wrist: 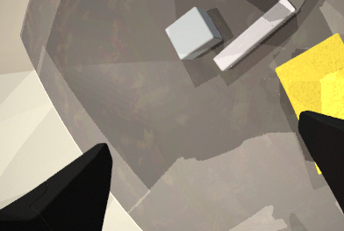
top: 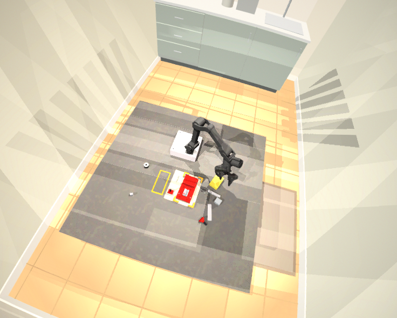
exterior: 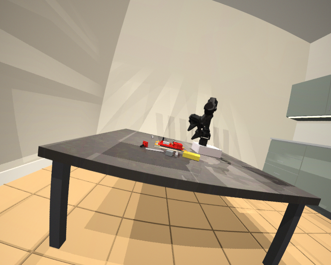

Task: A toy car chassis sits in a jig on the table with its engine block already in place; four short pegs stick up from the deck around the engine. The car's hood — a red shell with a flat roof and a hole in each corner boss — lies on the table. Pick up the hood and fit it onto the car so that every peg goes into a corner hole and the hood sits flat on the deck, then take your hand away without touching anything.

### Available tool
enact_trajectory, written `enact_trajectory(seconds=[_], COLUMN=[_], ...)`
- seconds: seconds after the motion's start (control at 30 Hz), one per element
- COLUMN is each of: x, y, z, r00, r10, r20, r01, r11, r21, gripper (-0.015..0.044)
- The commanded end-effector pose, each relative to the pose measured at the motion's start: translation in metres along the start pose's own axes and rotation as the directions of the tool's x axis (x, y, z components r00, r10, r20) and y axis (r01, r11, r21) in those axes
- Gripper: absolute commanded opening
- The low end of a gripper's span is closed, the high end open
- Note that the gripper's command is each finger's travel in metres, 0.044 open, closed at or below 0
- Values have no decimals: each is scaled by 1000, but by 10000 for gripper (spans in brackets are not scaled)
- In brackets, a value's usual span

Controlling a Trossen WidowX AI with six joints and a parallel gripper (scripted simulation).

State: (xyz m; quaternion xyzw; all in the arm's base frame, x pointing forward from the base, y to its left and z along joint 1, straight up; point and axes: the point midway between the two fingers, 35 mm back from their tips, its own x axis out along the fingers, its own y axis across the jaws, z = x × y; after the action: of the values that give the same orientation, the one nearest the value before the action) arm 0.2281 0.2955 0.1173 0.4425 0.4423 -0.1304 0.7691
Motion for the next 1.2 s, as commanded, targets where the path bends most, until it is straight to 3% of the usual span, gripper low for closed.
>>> enact_trajectory(seconds=[0.0,0.37,0.63,1.17], x=[16,19,0,4], y=[-24,-98,-149,-152], z=[48,150,189,189], r00=[989,890,814,813], r10=[-148,-449,-541,-542], r20=[16,-75,-210,-213], r01=[145,426,524,525], r11=[981,764,528,523], r21=[125,485,668,671], gripper=[440,440,440,440])
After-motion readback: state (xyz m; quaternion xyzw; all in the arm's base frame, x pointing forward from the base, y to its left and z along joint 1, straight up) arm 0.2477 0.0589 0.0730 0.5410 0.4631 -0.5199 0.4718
